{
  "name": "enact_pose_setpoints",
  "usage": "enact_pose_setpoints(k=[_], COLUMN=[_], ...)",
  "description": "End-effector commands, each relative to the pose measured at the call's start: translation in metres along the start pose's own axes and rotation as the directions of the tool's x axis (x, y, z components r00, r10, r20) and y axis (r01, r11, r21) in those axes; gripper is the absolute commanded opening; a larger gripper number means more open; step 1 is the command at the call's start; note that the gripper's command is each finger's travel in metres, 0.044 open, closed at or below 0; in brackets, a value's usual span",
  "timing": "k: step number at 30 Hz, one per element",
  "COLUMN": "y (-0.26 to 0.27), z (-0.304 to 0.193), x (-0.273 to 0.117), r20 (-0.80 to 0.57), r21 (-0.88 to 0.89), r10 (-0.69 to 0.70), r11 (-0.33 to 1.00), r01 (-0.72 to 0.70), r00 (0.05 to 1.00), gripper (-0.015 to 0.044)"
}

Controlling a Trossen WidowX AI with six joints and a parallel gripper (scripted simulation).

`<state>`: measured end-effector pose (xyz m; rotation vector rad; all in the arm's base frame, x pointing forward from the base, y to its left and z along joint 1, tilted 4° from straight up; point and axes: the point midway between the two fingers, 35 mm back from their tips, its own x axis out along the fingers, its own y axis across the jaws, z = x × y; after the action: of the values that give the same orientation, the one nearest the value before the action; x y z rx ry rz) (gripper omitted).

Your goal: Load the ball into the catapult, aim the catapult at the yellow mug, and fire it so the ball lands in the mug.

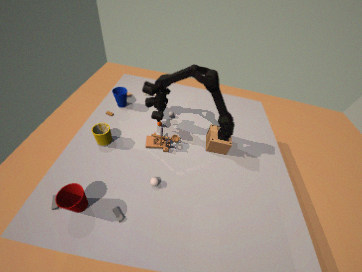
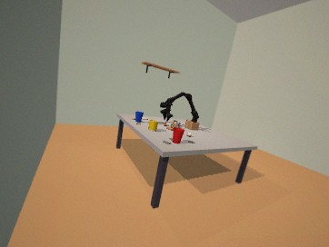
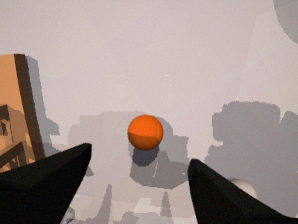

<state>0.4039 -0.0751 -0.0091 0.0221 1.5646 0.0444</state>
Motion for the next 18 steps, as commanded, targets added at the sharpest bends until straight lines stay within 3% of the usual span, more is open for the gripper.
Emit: enact_pose_setpoints(k=[1, 18], y=[-0.003, -0.003], z=[-0.002, -0.002], x=[0.017, 0.036], r20=[-0.010, -0.010], r21=[-0.004, -0.004], r10=[-0.002, -0.002], r11=[1.000, 1.000], r01=[0.002, 0.002], r00=[1.000, 1.000], gripper=[0.0300, 0.0300])
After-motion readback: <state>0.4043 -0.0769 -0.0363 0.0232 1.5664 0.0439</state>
